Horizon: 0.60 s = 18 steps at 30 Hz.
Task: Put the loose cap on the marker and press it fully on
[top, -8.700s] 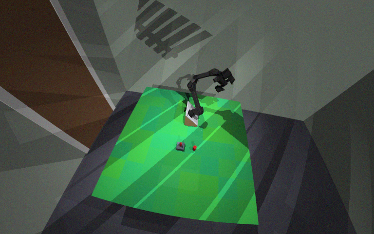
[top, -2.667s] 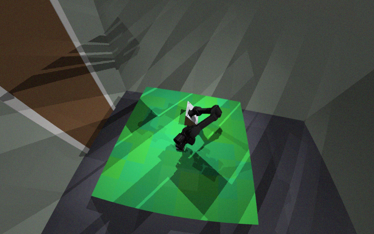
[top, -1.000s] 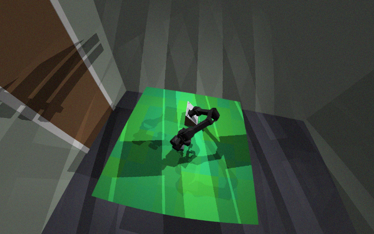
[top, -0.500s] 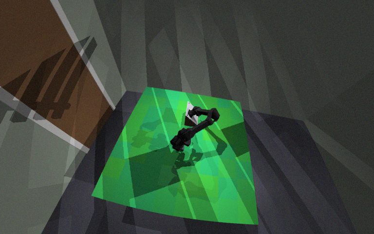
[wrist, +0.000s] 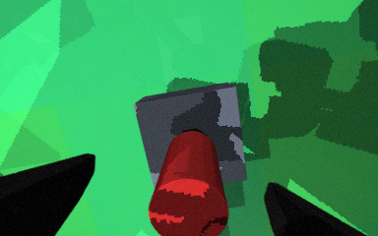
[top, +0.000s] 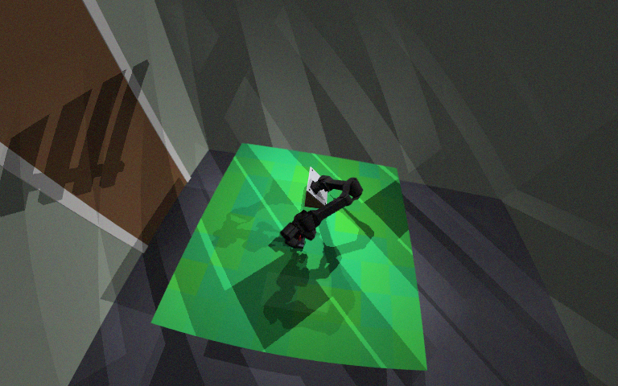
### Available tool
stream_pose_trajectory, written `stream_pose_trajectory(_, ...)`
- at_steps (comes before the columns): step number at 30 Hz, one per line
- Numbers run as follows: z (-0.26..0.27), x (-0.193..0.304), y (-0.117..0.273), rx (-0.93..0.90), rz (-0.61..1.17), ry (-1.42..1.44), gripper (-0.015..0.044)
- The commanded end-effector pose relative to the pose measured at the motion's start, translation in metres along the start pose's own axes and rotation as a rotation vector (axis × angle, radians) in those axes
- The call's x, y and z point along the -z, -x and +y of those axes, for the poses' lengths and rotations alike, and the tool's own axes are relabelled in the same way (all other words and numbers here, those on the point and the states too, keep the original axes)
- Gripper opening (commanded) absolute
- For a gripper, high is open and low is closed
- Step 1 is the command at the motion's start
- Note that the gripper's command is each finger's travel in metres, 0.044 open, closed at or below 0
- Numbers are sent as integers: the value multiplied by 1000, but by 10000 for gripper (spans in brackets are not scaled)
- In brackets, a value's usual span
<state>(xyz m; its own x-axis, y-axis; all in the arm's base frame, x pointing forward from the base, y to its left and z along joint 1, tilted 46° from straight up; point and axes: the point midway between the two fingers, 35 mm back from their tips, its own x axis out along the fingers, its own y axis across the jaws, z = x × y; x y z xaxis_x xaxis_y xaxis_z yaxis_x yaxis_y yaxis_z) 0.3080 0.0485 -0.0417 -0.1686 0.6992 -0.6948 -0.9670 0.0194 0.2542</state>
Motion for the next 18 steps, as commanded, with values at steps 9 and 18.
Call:
stream_pose_trajectory(9,-1,2,65,23,3,-11,414)
stream_pose_trajectory(18,-1,2,59,23,-8,-802,177)
